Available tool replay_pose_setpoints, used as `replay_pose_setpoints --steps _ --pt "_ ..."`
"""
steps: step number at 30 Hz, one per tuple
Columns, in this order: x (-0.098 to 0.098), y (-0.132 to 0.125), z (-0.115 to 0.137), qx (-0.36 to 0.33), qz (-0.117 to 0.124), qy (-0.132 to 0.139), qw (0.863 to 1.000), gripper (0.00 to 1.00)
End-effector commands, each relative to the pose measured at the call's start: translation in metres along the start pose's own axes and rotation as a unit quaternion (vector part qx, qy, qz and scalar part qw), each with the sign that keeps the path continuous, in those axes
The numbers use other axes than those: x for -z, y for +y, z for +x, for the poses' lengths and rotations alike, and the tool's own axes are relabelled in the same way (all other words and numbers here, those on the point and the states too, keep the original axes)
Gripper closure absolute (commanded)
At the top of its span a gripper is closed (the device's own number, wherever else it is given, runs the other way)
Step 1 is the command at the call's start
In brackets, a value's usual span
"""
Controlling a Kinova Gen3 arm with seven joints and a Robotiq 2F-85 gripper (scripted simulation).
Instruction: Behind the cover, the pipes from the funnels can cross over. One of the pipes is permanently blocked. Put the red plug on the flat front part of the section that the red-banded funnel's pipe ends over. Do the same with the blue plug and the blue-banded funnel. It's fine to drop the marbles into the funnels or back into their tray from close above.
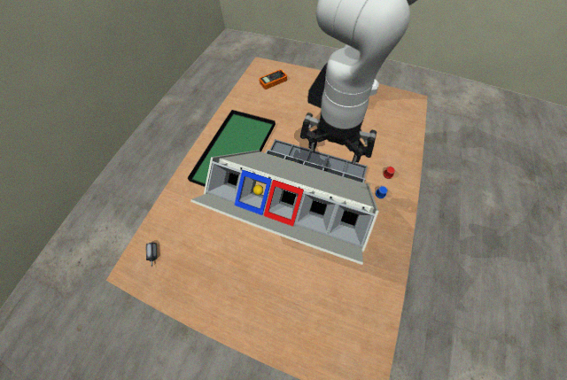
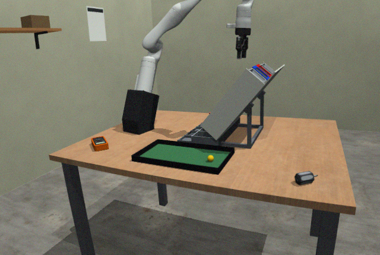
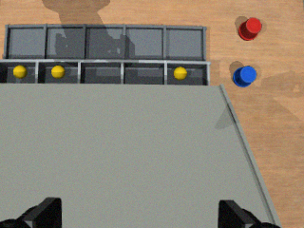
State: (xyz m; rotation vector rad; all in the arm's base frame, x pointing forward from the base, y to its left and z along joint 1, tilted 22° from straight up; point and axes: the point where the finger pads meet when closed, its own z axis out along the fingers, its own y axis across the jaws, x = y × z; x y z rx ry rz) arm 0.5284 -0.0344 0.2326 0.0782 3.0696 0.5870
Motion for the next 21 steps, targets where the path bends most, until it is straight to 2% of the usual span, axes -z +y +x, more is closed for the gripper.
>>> replay_pose_setpoints --steps 1,17,18,21 --pt "0.000 -0.001 0.048 0.000 0.004 -0.037 0.999 0.00" --pt "0.000 -0.001 0.048 0.000 0.004 -0.037 0.999 0.00" --pt "-0.038 -0.033 0.098 0.000 0.004 -0.036 0.999 0.00" --pt "-0.040 -0.035 0.102 0.000 0.004 -0.036 0.999 0.00"
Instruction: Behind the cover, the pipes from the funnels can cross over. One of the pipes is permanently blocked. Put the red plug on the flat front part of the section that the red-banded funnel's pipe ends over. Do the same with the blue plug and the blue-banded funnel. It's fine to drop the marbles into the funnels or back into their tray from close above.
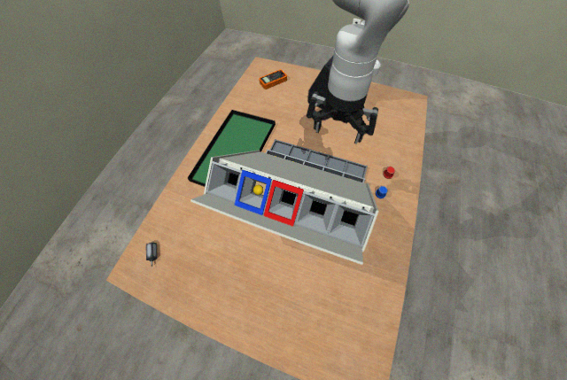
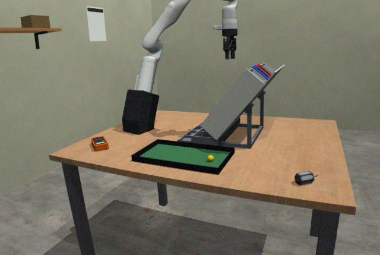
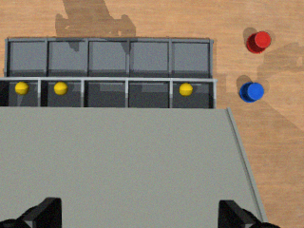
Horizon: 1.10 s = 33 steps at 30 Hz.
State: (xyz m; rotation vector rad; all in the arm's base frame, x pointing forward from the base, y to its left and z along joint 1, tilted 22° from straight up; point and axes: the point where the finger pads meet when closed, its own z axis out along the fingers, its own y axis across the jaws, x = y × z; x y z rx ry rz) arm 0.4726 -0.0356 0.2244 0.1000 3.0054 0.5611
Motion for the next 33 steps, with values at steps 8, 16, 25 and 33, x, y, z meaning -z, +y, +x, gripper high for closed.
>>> replay_pose_setpoints --steps 8,16,25,33 --pt "-0.069 -0.061 0.105 0.001 0.000 -0.001 1.000 0.00" --pt "-0.079 -0.070 0.121 -0.003 0.005 0.015 1.000 0.00" --pt "-0.079 -0.070 0.121 -0.003 0.005 0.015 1.000 0.00" --pt "-0.079 -0.070 0.121 -0.003 0.006 0.015 1.000 0.00"
